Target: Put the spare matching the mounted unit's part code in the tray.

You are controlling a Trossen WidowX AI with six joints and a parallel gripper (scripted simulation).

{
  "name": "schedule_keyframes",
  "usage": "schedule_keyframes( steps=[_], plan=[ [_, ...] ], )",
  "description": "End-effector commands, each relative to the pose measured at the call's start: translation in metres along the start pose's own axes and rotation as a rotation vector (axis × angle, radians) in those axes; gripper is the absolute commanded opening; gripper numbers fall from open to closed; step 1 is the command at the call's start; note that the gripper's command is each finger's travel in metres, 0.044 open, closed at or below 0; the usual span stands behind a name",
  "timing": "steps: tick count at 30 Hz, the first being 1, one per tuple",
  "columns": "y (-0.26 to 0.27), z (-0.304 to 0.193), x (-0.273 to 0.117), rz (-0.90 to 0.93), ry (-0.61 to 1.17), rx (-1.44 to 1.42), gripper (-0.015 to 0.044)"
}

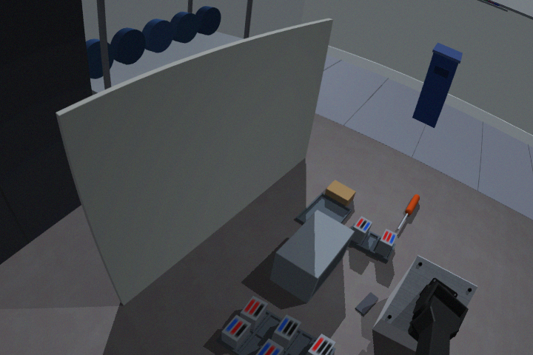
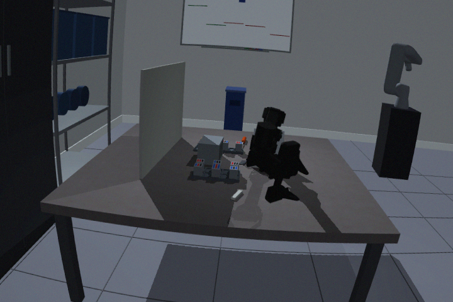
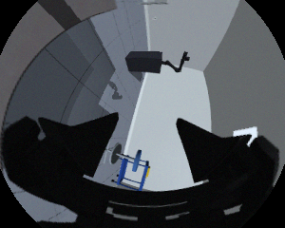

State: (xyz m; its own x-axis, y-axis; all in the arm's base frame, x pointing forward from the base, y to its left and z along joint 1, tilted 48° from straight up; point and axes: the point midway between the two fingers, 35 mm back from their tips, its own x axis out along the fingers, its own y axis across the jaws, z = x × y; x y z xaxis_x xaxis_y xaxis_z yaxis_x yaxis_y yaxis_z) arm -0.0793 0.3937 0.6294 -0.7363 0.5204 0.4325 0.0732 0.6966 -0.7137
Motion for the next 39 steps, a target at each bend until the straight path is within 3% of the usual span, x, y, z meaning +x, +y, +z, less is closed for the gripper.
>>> schedule_keyframes(
  steps=[1,7,13,27,39],
  plan=[
    [0.000,0.000,0.000,0.000,0.000,0.000,0.0426],
    [0.002,-0.001,-0.001,0.005,0.003,0.005,0.0440],
    [0.053,-0.036,-0.033,0.160,0.120,0.178,0.0440],
    [0.153,-0.096,-0.141,0.439,0.458,0.567,0.0440],
    [0.218,-0.117,-0.271,0.604,0.836,0.925,0.0440]
  ],
)
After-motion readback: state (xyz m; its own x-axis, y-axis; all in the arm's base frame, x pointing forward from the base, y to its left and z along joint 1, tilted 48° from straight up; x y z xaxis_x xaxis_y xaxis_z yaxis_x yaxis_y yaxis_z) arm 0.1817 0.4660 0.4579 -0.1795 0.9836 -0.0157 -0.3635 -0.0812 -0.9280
